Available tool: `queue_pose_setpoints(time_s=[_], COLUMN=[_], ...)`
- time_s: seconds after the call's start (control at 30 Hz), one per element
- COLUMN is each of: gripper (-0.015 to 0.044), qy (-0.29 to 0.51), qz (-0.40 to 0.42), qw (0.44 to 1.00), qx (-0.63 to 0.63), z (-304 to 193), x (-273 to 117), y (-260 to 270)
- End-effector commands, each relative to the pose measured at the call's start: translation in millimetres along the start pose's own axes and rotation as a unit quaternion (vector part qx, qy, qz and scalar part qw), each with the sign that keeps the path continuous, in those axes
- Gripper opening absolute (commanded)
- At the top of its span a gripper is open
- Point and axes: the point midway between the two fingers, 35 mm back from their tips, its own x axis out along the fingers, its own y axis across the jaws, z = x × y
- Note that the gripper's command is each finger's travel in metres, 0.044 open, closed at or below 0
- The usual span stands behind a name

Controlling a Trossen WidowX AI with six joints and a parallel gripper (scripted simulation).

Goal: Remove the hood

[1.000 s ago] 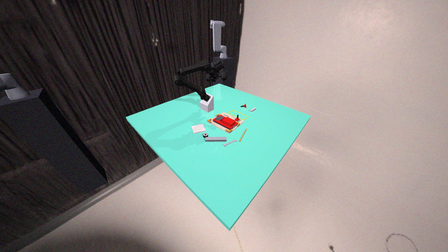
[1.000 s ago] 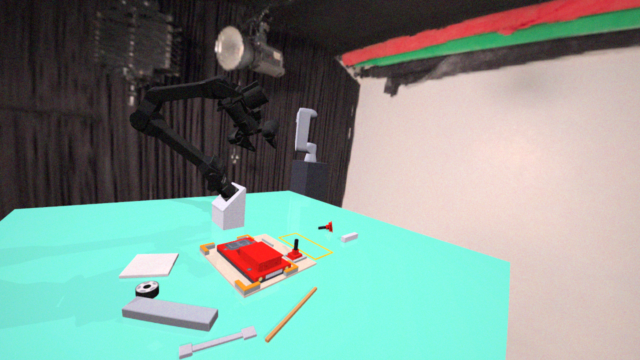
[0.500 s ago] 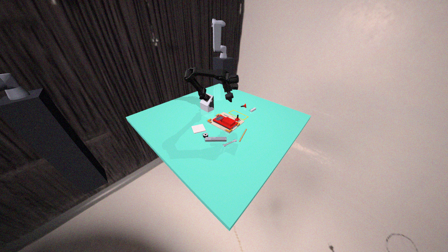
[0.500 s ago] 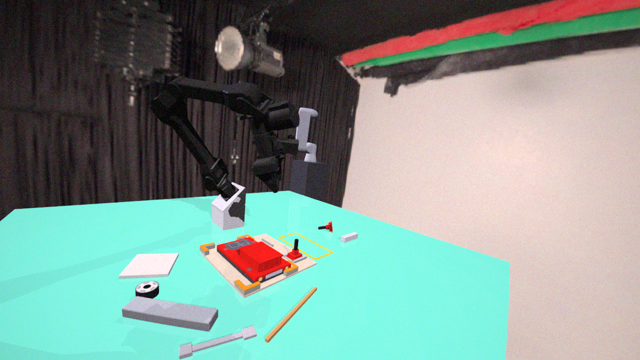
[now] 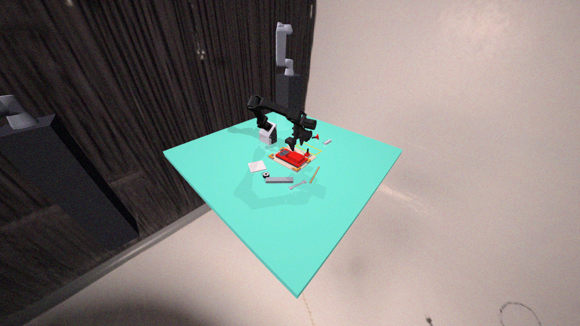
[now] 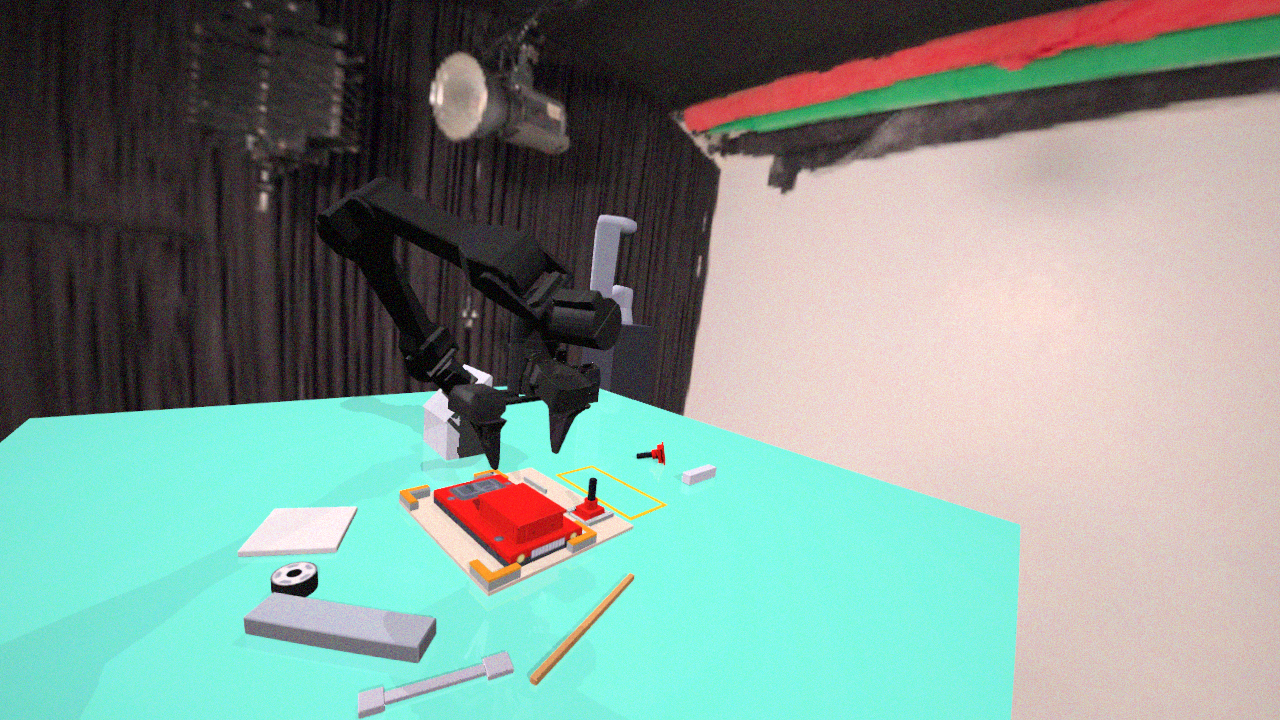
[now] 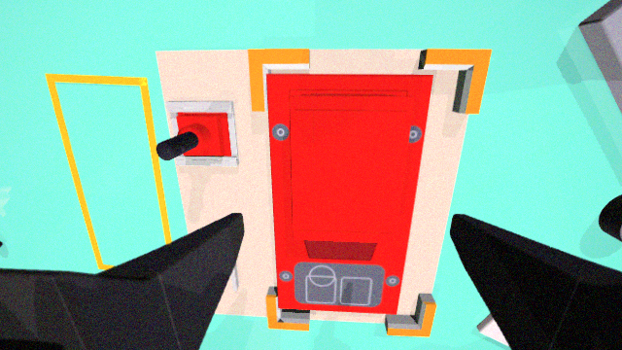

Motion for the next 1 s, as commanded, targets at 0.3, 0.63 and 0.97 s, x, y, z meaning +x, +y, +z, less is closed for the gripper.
queue_pose_setpoints(time_s=[0.3, 0.63, 0.97], gripper=[0.0440, 0.0440, 0.0440], qy=[-0.003, -0.003, -0.003], qz=[-0.006, -0.005, -0.006], qw=[1.000, 1.000, 1.000], qx=[0.012, 0.012, 0.012], z=[4, 4, 4], x=[7, 17, 27], y=[-2, -2, -3])
